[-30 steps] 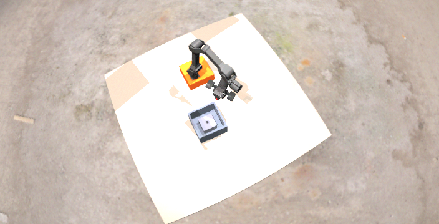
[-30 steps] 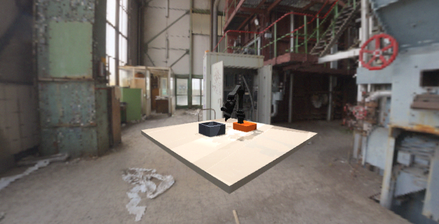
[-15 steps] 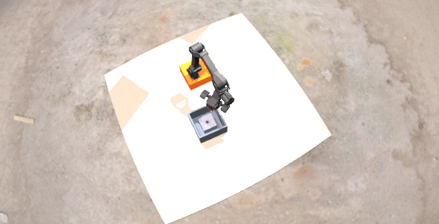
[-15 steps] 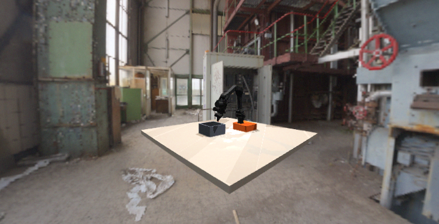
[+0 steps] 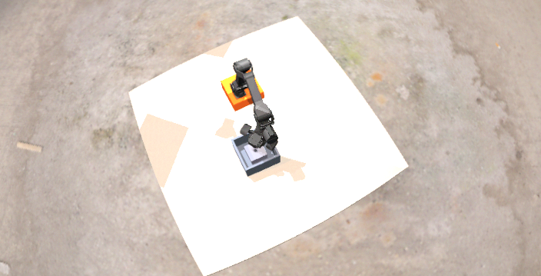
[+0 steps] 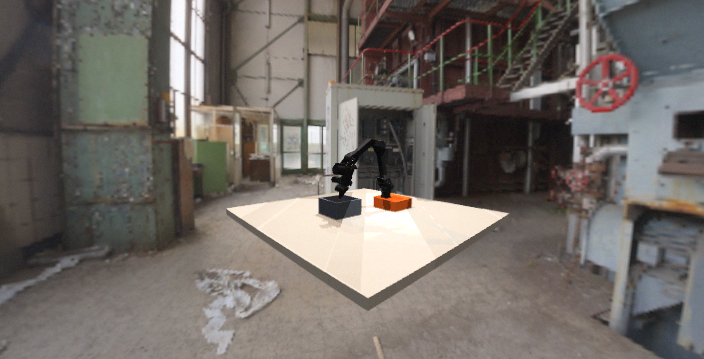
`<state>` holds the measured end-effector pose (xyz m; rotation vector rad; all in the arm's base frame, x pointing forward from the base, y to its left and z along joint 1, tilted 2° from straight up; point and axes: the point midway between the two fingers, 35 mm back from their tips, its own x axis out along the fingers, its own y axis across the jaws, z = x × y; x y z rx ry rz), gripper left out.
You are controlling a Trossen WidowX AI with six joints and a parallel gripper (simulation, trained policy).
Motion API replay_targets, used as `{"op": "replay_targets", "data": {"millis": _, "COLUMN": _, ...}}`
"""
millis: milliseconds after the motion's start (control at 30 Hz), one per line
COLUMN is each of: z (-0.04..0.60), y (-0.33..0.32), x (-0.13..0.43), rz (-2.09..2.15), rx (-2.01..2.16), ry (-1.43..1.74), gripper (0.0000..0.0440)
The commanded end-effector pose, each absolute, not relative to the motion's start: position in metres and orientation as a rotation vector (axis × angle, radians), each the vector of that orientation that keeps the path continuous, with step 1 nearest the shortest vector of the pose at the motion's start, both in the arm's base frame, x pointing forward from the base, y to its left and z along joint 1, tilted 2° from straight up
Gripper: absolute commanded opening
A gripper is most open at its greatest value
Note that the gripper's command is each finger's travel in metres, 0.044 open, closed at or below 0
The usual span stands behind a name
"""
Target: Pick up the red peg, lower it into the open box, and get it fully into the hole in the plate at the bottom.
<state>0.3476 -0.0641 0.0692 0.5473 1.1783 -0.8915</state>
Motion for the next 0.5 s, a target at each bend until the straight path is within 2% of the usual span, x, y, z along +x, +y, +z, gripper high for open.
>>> {"op": "replay_targets", "data": {"millis": 0, "z": 0.056, "y": -0.068, "x": 0.352, "rz": -0.847, "rx": 0.537, "ry": 1.214, "gripper": 0.0}}
{"op": "replay_targets", "data": {"millis": 100, "z": 0.046, "y": -0.069, "x": 0.351, "rz": -0.814, "rx": 0.527, "ry": 1.251, "gripper": 0.0025}}
{"op": "replay_targets", "data": {"millis": 267, "z": 0.031, "y": -0.07, "x": 0.352, "rz": -0.775, "rx": 0.52, "ry": 1.302, "gripper": 0.014}}
{"op": "replay_targets", "data": {"millis": 400, "z": 0.032, "y": -0.078, "x": 0.36, "rz": -0.745, "rx": 0.508, "ry": 1.306, "gripper": 0.0168}}
{"op": "replay_targets", "data": {"millis": 467, "z": 0.034, "y": -0.08, "x": 0.365, "rz": -0.74, "rx": 0.517, "ry": 1.311, "gripper": 0.0221}}
